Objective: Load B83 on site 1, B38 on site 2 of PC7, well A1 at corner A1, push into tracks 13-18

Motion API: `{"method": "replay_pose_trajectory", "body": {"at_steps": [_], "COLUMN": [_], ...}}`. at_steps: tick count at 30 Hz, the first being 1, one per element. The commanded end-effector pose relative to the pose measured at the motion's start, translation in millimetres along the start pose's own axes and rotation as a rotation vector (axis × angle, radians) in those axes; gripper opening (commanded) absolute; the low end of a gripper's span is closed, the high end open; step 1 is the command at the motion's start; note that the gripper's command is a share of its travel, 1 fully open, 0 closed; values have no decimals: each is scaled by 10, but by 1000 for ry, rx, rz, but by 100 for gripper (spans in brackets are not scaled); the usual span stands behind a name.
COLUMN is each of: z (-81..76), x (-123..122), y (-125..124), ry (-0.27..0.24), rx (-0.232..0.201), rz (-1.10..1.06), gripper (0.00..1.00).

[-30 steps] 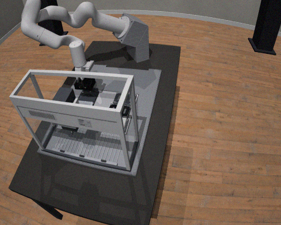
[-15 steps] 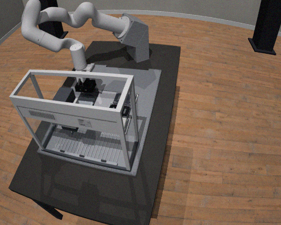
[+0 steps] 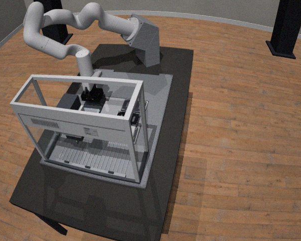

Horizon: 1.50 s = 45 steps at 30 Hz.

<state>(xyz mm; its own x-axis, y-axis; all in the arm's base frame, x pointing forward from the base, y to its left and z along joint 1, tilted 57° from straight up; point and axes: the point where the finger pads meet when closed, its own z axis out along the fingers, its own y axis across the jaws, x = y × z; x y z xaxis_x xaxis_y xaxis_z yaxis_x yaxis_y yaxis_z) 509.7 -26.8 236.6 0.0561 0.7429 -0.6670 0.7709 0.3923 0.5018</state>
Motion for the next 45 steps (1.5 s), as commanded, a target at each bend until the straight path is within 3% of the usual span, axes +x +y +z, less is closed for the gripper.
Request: {"method": "replay_pose_trajectory", "body": {"at_steps": [1, 24, 45], "z": [62, 412, 418], "x": [1, 1, 1], "y": [4, 4, 4], "ry": [0, 0, 0], "rx": [-1, -1, -1], "rz": [0, 0, 0], "gripper": [0, 0, 0]}}
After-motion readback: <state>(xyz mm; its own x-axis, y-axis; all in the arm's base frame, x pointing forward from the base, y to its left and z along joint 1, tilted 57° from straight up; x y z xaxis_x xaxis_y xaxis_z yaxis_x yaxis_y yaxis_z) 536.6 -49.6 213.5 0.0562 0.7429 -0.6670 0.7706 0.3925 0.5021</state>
